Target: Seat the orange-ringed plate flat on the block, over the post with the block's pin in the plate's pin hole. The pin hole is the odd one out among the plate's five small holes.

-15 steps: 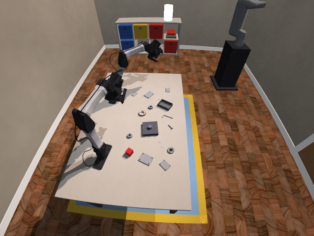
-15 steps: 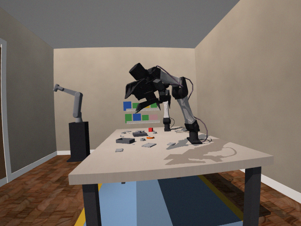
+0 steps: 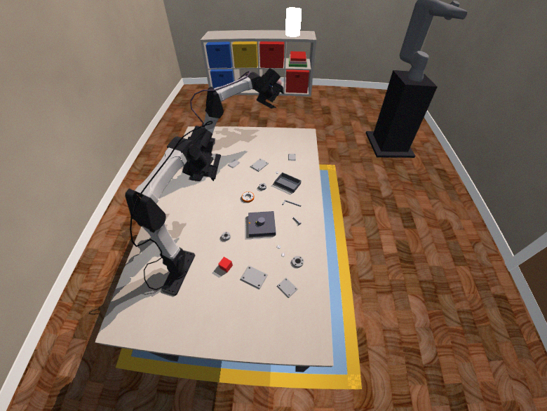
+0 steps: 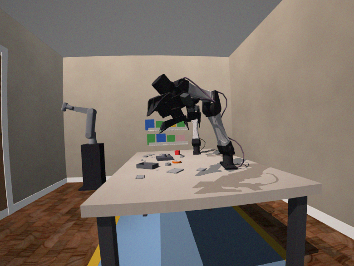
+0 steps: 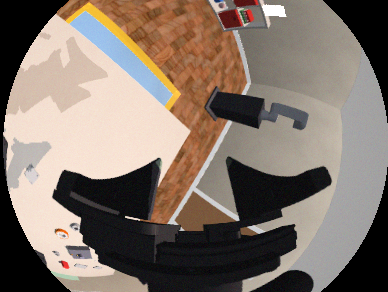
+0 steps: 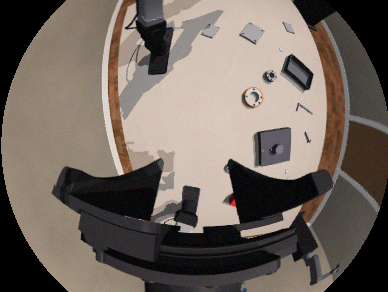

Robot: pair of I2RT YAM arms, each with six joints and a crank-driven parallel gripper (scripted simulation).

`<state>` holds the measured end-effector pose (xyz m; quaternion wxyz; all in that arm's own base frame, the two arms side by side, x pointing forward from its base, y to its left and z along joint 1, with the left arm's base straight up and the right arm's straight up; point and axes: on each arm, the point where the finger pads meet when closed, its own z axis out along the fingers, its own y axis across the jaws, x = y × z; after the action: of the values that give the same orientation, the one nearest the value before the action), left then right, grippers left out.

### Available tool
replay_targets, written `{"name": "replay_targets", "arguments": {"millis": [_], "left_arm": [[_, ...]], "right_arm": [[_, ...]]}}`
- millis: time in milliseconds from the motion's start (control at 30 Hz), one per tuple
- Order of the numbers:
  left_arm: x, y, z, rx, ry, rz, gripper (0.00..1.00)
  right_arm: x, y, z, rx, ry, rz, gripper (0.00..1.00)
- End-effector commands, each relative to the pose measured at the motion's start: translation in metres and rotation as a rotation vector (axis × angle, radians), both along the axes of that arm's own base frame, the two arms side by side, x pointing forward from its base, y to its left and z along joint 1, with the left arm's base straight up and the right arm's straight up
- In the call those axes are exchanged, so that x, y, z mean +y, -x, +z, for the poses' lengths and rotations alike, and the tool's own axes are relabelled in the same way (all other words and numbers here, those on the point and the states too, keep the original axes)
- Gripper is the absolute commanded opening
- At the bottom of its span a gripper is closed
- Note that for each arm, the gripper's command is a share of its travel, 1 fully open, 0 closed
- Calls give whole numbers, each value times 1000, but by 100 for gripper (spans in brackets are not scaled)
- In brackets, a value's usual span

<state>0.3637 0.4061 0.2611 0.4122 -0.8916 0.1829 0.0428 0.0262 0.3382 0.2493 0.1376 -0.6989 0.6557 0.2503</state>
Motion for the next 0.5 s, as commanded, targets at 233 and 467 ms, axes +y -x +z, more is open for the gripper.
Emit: {"name": "replay_targets", "arguments": {"millis": [233, 467], "left_arm": [[0, 0, 6, -10, -10, 0, 100], [0, 0, 6, -10, -10, 0, 100]], "right_arm": [[1, 0, 3, -2, -11, 0, 86], [1, 0, 3, -2, -11, 0, 86]]}}
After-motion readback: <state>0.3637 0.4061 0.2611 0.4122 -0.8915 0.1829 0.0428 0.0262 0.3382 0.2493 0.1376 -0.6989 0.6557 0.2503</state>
